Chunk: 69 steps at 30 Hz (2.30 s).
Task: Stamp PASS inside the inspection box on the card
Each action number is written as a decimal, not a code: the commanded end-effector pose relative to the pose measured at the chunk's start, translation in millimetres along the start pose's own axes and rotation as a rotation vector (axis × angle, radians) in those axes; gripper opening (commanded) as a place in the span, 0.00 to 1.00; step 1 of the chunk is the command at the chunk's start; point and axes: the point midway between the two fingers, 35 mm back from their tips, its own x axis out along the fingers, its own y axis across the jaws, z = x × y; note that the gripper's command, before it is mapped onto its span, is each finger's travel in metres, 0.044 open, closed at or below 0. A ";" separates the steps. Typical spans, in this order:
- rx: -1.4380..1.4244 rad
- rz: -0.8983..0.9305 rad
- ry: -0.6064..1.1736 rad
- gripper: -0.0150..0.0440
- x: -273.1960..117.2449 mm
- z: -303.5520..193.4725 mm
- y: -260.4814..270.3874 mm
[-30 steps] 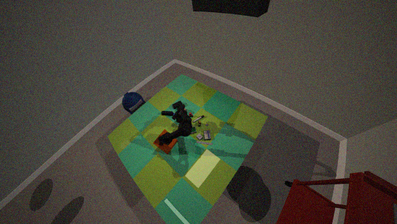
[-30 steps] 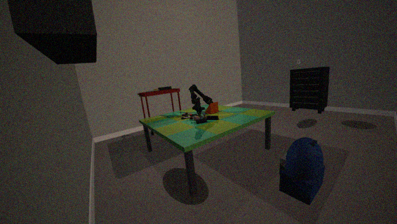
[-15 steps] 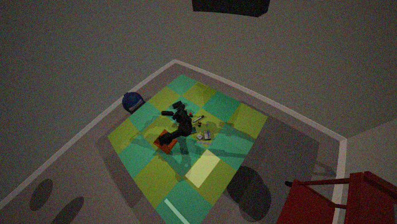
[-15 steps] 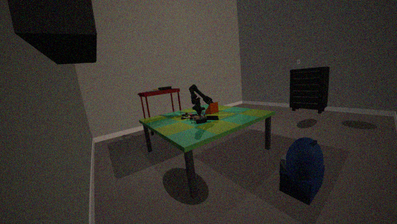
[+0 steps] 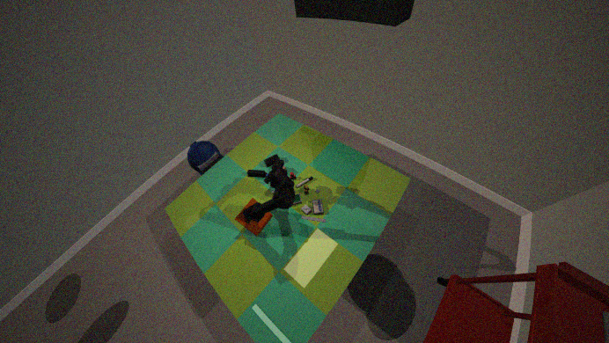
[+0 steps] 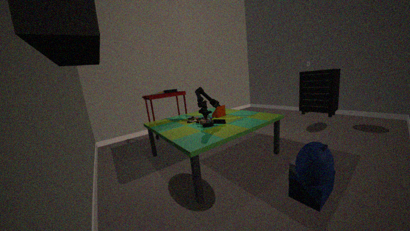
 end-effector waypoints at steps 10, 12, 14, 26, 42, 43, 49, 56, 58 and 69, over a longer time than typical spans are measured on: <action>-0.002 -0.005 0.000 0.25 0.8 0.4 -0.8; -0.002 -0.005 0.000 0.25 -0.2 0.4 -0.8; -0.002 -0.005 0.000 0.25 -1.2 0.5 -0.7; -0.002 -0.005 0.000 0.25 -7.0 0.5 -0.6; -0.002 0.000 -0.001 0.25 -28.4 2.6 1.1; -0.002 0.000 -0.001 0.25 -29.9 2.7 1.2; -0.002 0.001 0.000 0.25 -39.5 2.9 1.5; -0.002 0.001 0.000 0.25 -50.9 2.7 1.6; -0.002 0.000 0.000 0.25 -54.2 2.5 1.5; -0.002 -0.002 0.000 0.25 -69.7 1.8 1.4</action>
